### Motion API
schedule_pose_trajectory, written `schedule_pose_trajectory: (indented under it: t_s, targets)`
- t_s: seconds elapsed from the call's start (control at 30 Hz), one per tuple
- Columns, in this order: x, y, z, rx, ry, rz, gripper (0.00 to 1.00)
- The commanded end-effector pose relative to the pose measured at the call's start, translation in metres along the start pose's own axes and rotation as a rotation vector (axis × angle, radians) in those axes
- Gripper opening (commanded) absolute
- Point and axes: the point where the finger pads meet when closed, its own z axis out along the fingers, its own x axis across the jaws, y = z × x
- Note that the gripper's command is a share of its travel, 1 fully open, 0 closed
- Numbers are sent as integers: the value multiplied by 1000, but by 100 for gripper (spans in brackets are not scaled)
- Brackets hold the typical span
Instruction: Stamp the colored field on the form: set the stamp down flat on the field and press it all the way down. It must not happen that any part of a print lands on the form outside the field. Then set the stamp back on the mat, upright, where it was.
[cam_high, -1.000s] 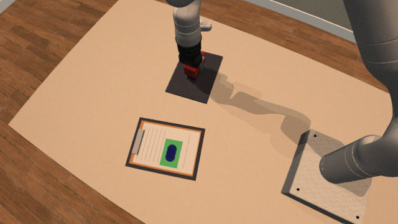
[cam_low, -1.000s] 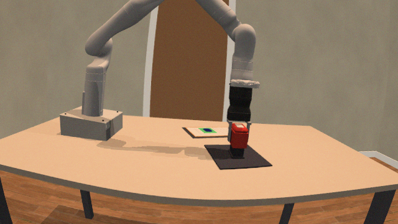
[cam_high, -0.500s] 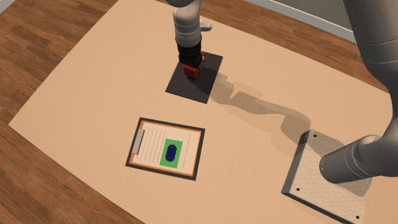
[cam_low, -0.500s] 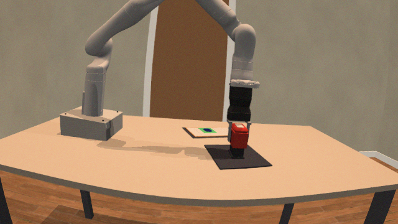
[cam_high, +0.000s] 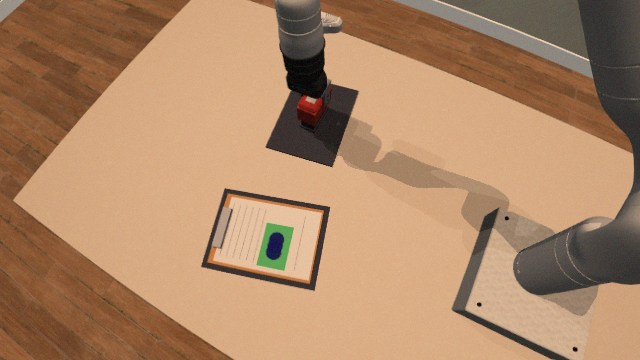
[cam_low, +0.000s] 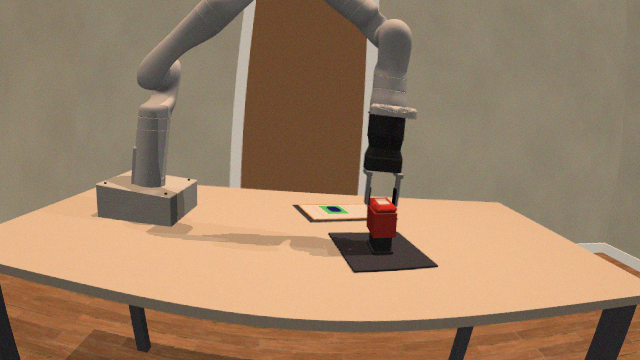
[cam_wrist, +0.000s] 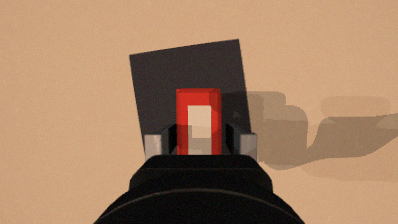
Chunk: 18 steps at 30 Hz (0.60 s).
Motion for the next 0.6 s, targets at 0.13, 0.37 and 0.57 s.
schedule_pose_trajectory:
  t_s: [0.13, 0.37, 0.57]
  targets:
    - [-7, -4, -42, 9, -27, 3, 100]
    - [-7, -4, -47, 9, -27, 3, 100]
    - [-7, -4, -47, 9, -27, 3, 100]
